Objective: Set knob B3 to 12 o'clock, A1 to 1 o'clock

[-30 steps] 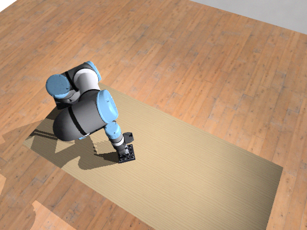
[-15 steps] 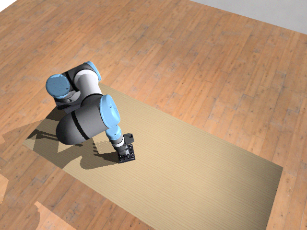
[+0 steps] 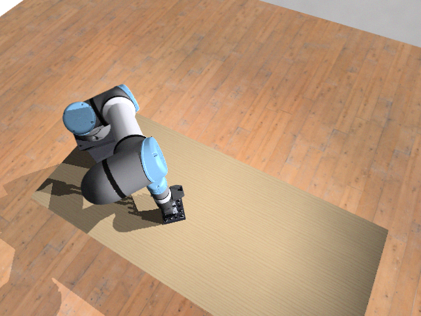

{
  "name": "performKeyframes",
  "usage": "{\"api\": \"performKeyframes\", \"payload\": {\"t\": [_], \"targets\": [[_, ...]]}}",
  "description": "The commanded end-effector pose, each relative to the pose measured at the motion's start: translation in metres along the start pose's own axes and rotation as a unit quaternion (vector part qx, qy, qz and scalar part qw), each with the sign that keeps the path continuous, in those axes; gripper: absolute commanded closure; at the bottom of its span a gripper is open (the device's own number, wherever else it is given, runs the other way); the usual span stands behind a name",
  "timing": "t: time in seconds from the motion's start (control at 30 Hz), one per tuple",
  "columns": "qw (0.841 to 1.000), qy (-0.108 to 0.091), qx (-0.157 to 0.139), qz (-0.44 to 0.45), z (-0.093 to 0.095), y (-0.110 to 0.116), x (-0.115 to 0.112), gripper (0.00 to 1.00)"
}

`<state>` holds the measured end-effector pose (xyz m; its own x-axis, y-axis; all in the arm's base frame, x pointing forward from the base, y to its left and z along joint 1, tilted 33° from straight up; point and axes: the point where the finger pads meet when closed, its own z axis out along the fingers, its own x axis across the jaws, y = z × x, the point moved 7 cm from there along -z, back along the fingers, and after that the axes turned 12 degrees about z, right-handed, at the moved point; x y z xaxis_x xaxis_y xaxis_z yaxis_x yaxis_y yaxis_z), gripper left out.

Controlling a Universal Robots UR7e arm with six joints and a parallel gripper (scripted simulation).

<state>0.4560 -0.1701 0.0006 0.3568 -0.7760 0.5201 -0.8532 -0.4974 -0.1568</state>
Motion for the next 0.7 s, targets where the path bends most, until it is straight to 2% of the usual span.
{"api": "performKeyframes", "payload": {"t": [0.0,0.67], "targets": [[1.0,0.001,0.0,0.0,0.0043,-0.0002,0.0004,0.54],[1.0,0.001,0.0,0.0,0.0074,-0.0002,0.0005,0.54]]}}
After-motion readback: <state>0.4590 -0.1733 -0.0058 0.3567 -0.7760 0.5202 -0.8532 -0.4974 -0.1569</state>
